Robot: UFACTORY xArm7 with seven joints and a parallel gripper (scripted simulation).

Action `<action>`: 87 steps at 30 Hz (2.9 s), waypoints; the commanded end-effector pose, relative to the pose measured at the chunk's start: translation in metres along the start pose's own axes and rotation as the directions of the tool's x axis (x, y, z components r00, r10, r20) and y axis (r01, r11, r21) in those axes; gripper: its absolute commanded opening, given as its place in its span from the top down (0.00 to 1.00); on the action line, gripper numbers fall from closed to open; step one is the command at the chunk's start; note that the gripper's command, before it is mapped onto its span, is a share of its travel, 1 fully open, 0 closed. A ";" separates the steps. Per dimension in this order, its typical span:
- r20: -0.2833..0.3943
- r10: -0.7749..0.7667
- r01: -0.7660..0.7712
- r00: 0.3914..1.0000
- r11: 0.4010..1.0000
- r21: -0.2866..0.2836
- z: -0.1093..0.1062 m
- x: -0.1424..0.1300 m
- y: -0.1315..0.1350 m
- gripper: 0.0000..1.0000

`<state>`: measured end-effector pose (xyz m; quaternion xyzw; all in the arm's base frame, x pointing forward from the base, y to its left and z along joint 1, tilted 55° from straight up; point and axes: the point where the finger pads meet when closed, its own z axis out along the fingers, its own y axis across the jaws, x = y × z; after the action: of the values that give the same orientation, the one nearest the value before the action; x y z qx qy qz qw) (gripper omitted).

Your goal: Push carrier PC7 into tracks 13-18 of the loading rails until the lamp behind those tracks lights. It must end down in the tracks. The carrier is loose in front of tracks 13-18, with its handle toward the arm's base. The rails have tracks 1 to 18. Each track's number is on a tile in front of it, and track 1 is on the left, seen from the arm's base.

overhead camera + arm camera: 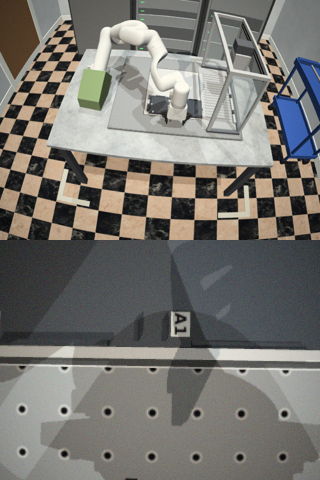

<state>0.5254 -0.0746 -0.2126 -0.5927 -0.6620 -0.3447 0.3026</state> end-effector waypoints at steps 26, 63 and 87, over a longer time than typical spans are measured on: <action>0.005 0.000 0.000 1.000 1.000 -0.004 -0.047 -0.001 0.001 0.00; 0.005 0.066 -0.066 0.998 0.998 -0.005 -0.082 0.004 -0.007 0.18; 0.001 0.717 -0.717 0.697 0.697 -0.006 -0.081 0.067 -0.098 0.18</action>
<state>0.4355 -0.1106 -0.1291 -0.7741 -0.4290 -0.2249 0.4076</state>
